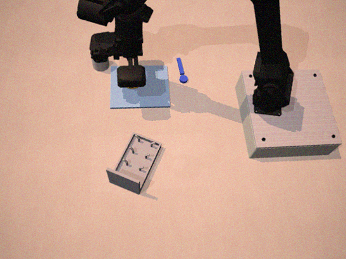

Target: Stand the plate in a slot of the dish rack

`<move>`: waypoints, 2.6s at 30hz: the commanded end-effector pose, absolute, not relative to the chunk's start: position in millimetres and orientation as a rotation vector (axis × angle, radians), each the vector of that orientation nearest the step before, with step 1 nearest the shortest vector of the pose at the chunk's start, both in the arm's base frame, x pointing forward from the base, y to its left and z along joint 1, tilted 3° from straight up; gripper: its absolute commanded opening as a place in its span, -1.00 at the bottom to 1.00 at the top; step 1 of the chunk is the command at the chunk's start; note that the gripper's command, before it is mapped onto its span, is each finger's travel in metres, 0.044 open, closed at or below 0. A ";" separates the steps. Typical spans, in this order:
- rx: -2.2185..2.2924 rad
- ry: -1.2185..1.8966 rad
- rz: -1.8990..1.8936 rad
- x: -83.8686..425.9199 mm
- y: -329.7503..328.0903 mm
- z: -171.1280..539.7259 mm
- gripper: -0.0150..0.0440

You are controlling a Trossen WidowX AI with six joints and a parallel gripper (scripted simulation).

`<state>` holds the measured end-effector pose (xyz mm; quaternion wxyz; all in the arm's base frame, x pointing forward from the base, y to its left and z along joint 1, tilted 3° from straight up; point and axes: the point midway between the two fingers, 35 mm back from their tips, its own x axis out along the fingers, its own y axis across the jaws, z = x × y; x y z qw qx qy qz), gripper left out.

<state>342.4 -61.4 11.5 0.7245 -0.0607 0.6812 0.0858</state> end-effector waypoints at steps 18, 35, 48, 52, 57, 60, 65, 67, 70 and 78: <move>-0.128 1.520 0.187 339.3 -59.2 -17.4 0.70; -0.128 1.520 0.187 339.3 -59.2 -17.4 0.45; -0.128 1.518 0.187 349.4 -64.2 38.3 -0.49; -0.129 1.518 0.187 350.7 -65.6 59.8 -0.49; -0.129 1.518 0.187 350.7 -66.9 85.7 -0.49; -0.129 1.518 0.187 351.3 -67.6 98.5 -0.49; -0.129 1.518 0.186 350.9 -68.5 119.9 -0.49; -0.129 1.518 0.186 350.6 -68.8 128.0 -0.49; -0.129 1.518 0.186 350.4 -69.2 139.5 -0.49; -0.129 1.518 0.186 350.3 -69.6 156.3 -0.49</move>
